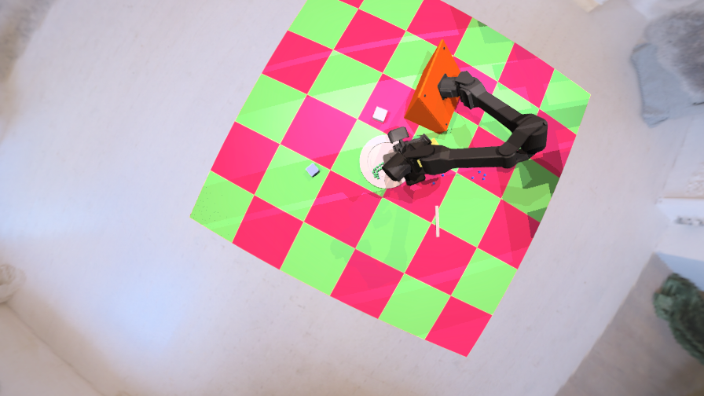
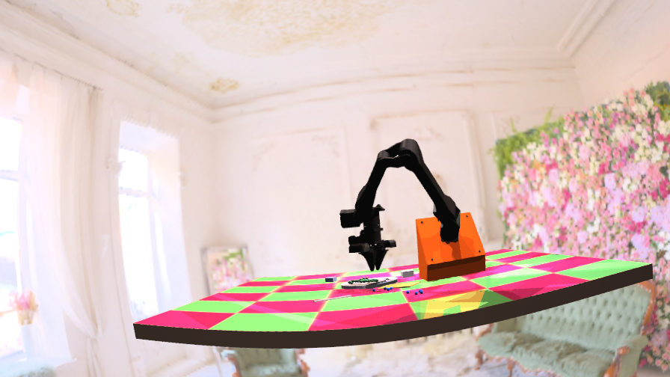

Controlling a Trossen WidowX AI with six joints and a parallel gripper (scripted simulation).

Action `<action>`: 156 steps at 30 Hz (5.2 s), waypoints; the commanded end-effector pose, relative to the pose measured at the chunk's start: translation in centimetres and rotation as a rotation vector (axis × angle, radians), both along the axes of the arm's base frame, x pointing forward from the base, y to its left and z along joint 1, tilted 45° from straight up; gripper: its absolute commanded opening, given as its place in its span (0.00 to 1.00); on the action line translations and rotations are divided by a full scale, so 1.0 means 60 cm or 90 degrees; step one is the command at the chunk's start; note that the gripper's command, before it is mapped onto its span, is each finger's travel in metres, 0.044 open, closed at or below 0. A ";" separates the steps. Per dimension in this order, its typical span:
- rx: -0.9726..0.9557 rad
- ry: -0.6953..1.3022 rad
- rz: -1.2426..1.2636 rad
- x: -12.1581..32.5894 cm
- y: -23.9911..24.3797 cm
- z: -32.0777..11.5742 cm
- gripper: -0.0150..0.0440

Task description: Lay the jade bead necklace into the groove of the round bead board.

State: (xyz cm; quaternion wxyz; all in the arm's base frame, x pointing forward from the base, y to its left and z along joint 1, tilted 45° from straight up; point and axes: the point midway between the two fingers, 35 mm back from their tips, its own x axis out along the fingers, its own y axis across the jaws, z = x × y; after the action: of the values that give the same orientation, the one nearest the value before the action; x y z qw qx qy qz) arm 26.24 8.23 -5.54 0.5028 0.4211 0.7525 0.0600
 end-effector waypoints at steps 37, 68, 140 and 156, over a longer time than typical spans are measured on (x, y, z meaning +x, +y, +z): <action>-0.004 0.003 0.000 -0.009 0.038 -0.039 0.36; -0.001 0.011 -0.003 -0.016 0.029 -0.033 0.25; -0.002 0.010 -0.001 -0.058 0.008 -0.044 0.96; 0.018 -0.092 0.099 0.081 -0.036 -0.033 0.78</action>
State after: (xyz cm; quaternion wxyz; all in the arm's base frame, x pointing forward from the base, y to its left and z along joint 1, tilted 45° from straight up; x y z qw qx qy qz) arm 30.44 6.39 -7.50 0.5412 0.3723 0.7425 0.1307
